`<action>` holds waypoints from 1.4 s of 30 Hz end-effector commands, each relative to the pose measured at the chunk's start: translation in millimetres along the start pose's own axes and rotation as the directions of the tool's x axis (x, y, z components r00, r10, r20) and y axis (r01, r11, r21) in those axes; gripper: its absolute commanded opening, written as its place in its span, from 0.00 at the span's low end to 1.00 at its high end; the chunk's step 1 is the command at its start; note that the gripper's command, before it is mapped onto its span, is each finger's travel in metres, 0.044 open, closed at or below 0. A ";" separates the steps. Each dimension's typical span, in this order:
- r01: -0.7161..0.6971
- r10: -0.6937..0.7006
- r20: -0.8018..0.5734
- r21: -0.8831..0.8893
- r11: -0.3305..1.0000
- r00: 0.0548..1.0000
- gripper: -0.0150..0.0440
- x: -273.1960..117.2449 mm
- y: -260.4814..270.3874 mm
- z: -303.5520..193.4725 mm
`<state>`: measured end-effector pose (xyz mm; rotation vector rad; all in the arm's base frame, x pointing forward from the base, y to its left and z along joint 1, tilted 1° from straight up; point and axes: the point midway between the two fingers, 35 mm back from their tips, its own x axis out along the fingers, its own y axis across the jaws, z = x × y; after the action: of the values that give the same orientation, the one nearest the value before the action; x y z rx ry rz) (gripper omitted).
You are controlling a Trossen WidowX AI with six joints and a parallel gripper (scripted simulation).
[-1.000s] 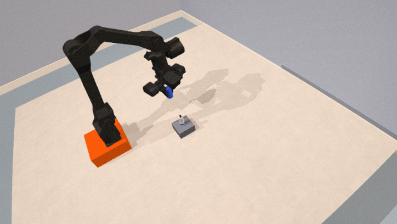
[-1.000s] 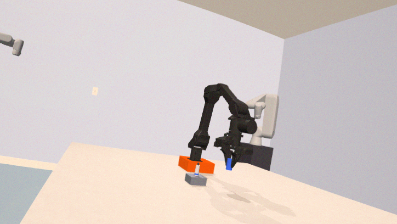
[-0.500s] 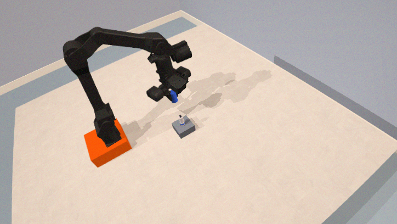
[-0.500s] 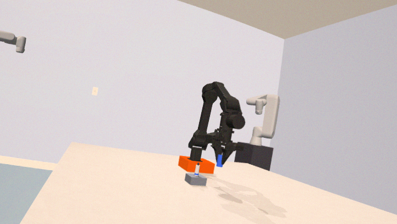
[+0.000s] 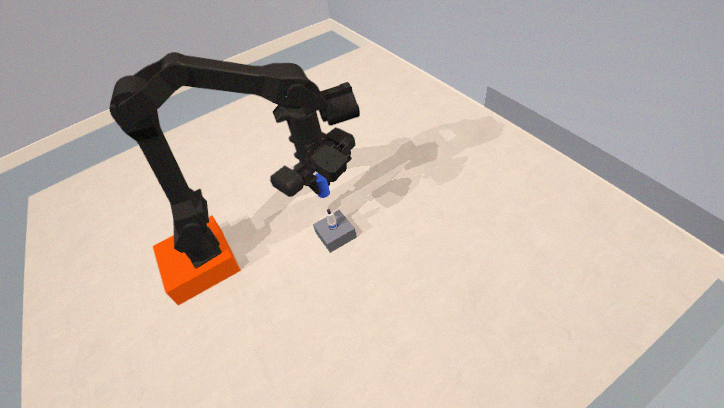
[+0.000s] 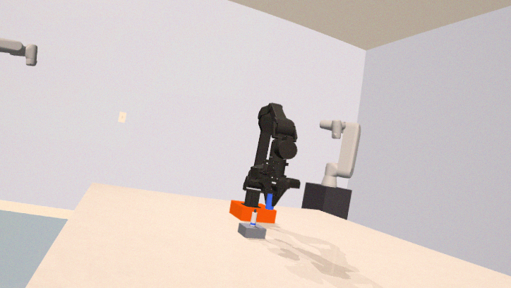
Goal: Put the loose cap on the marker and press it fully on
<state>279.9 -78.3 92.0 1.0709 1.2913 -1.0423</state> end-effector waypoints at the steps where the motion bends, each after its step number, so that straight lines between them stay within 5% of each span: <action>1: -0.005 0.005 0.008 -0.002 1.000 1.000 0.25 -5.0 -4.8 10.2; 42: -0.003 0.003 0.009 -0.002 1.000 1.000 0.25 25.5 -23.7 37.9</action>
<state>264.8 -119.7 71.0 1.0703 1.2819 -1.0435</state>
